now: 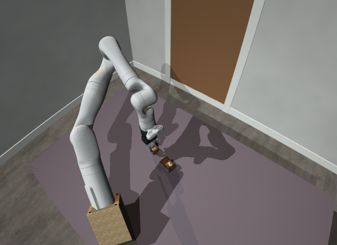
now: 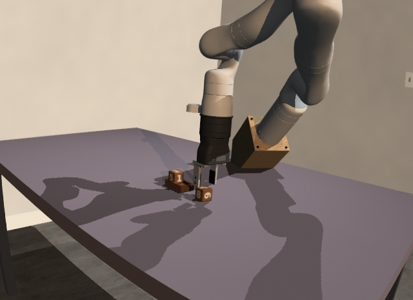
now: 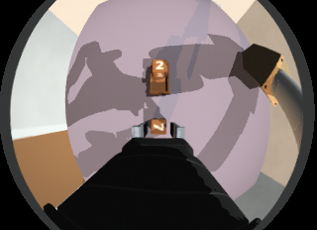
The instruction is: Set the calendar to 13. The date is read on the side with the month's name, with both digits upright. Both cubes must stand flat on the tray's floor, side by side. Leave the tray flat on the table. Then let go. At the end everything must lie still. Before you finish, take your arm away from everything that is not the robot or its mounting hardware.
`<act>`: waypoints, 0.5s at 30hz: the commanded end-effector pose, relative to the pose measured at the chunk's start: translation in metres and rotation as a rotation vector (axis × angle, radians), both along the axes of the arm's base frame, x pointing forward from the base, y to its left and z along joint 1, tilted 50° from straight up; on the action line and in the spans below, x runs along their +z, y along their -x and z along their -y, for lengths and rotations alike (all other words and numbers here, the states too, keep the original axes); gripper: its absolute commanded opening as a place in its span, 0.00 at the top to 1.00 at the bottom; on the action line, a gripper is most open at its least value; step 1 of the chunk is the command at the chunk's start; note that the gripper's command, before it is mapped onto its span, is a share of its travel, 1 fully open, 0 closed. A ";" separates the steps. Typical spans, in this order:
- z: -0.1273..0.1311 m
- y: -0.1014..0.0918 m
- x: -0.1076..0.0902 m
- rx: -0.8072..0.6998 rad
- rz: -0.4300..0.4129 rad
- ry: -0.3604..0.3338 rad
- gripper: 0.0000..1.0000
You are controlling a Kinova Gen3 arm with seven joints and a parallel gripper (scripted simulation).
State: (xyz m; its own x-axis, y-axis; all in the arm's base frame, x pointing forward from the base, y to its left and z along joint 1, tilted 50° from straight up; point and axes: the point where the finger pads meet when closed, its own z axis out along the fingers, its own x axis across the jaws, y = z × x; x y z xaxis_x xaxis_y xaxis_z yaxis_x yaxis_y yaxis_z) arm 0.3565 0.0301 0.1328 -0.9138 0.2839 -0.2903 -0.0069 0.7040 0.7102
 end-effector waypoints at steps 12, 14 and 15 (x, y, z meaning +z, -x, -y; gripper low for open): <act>-0.004 -0.003 -0.004 -0.001 0.001 0.000 0.10; -0.006 -0.004 -0.006 -0.001 0.001 0.000 0.10; -0.007 -0.005 -0.007 -0.001 0.001 0.000 0.10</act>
